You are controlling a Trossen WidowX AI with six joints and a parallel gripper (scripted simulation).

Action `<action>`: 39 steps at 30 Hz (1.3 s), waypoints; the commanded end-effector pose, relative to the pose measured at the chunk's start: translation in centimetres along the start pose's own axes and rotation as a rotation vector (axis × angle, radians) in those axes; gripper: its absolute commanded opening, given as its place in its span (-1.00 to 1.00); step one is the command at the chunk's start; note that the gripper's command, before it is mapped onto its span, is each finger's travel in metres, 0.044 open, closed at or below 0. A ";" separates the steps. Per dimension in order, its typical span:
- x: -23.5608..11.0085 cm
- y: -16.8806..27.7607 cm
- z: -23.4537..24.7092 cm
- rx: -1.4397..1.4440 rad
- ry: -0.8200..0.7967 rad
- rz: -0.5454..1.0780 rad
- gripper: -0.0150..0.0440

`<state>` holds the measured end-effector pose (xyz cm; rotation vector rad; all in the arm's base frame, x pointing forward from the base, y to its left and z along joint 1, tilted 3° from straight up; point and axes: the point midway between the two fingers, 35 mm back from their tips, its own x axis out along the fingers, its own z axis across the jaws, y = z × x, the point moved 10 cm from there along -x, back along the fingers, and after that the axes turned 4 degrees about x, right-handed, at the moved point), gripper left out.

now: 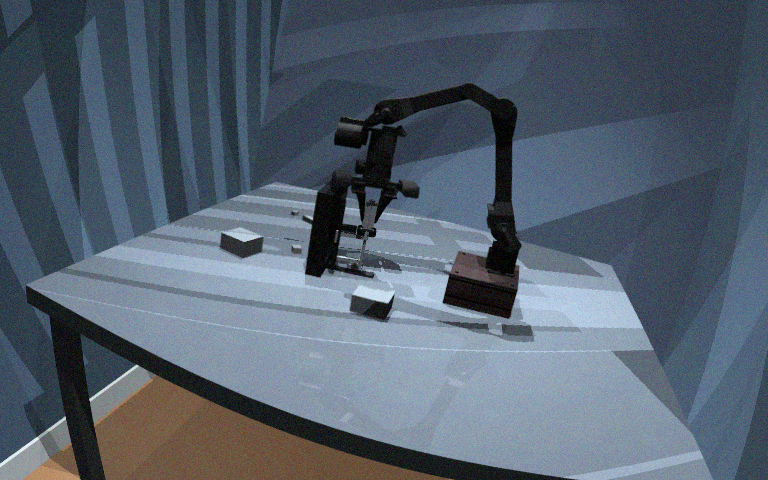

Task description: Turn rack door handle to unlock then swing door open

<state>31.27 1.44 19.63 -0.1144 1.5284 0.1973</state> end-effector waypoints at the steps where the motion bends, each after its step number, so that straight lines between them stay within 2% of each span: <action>1: 0.0 -0.2 -0.5 -0.094 -0.009 -0.006 -0.41; 39: 0.1 -4.9 -6.5 -0.681 0.000 -0.011 -0.41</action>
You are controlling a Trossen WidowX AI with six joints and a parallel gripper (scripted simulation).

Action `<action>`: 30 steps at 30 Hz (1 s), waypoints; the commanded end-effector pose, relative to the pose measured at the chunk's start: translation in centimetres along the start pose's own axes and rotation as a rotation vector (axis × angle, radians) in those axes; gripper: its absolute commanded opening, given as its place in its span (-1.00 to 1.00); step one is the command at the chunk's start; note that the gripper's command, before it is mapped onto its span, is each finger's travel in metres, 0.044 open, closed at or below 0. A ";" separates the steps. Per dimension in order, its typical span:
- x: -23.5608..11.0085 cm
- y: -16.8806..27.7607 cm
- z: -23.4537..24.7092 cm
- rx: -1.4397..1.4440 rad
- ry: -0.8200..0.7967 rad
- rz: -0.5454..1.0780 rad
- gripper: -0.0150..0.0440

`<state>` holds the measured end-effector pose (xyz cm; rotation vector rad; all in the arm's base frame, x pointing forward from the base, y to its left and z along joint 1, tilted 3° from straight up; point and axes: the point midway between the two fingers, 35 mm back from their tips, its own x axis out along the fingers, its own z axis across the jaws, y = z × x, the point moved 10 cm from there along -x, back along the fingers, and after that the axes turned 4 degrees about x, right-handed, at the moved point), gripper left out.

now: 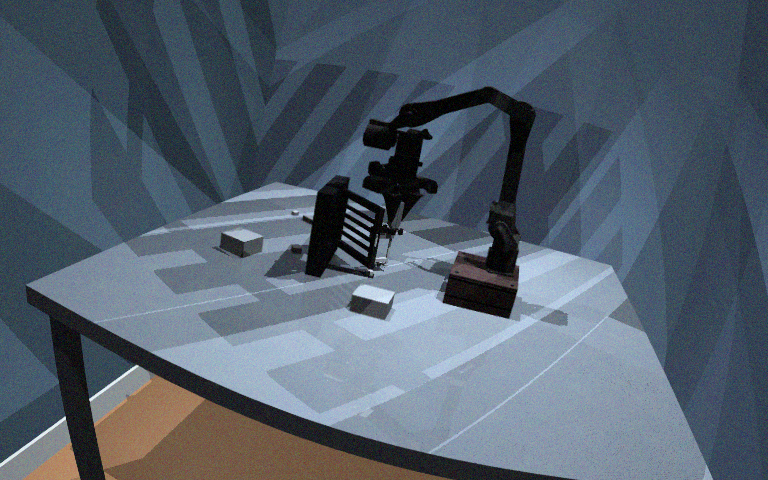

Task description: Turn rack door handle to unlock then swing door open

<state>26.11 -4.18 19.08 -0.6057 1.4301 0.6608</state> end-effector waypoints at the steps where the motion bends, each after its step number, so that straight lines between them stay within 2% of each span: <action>1: 0.0 -0.2 -0.7 -0.077 -0.004 -0.009 -0.41; 30: 0.0 -3.0 -5.5 -0.461 0.002 -0.011 -0.41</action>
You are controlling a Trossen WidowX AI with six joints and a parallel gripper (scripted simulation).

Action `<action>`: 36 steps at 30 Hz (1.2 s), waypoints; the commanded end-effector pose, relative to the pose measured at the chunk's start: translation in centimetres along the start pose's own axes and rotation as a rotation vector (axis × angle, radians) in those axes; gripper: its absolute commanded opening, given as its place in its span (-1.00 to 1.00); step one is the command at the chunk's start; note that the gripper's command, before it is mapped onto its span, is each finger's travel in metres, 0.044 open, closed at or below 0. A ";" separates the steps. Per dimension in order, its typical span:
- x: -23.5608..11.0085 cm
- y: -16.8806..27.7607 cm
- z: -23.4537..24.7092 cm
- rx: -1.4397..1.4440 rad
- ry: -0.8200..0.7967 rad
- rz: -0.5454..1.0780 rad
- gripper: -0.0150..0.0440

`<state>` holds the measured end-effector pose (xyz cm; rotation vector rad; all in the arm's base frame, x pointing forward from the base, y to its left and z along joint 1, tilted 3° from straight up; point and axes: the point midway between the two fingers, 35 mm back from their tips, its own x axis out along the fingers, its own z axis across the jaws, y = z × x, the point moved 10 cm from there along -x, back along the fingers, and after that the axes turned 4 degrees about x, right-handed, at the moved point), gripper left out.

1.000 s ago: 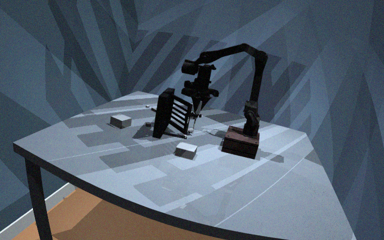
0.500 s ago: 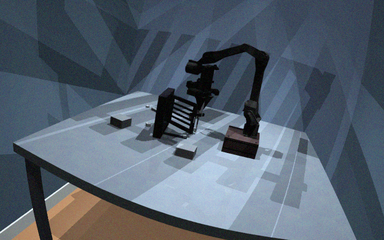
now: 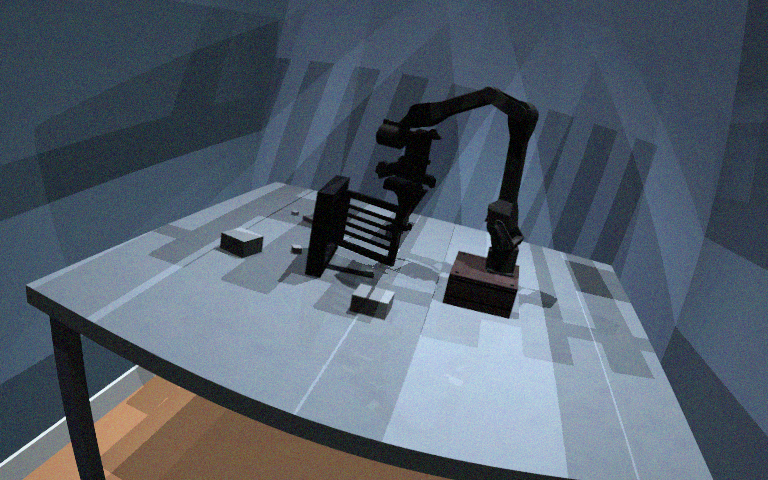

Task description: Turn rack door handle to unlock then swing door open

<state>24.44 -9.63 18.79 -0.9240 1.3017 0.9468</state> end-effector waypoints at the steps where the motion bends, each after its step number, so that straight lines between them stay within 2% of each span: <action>1: 0.0 -0.3 -0.7 -0.076 0.001 0.001 -0.41; 36: 0.0 -3.6 -6.2 -0.520 0.006 0.000 -0.41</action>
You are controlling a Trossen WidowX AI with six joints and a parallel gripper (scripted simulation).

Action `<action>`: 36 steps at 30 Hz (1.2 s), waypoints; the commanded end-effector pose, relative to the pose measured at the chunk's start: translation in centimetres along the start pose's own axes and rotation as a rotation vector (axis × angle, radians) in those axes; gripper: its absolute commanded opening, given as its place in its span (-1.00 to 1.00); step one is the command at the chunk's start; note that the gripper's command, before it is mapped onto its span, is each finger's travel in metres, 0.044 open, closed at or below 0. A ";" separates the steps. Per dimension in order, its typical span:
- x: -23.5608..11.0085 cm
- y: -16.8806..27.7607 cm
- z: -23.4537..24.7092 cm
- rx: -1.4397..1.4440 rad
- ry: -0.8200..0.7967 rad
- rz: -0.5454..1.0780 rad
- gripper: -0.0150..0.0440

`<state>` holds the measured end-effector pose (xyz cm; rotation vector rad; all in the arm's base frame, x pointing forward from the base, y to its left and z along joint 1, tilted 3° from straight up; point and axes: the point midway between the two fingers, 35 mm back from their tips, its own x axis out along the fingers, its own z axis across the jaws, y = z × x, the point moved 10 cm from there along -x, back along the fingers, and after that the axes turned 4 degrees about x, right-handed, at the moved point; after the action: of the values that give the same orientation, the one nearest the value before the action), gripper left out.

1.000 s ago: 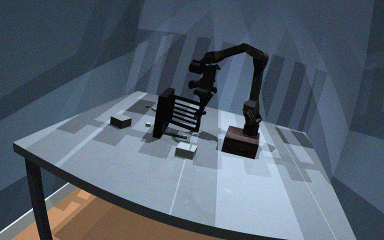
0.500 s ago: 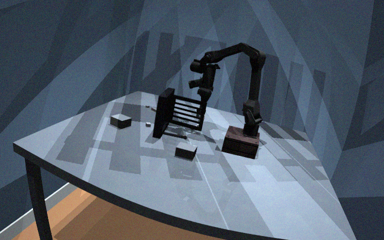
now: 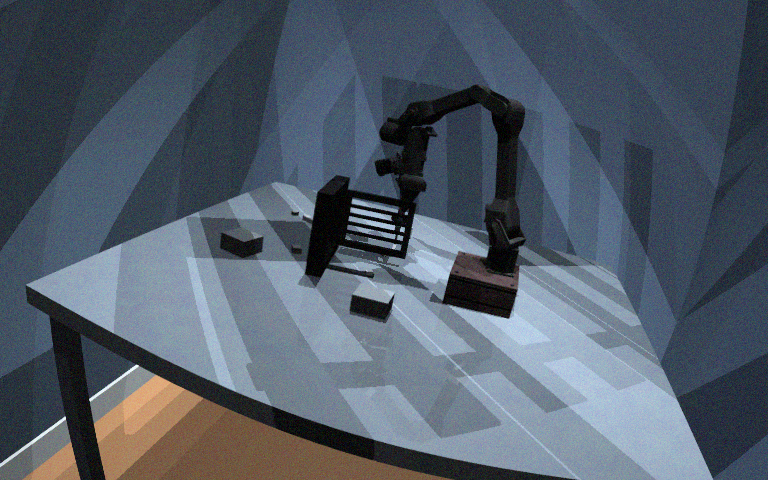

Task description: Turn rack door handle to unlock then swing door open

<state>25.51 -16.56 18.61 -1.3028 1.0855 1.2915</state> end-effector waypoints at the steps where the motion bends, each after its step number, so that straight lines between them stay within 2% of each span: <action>1: 0.0 -0.1 -0.2 -0.028 0.000 0.005 -0.41; 11: 0.0 -0.1 -0.2 -0.028 0.000 0.005 -0.41; 21: 0.0 -0.1 -0.2 -0.028 0.000 0.005 0.48; 22: 0.0 -0.1 -0.2 -0.028 0.000 0.005 0.51; 36: -1.7 -0.3 -0.3 -0.028 0.000 0.005 0.51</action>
<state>25.68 -16.83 19.73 -1.3146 1.0787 1.3166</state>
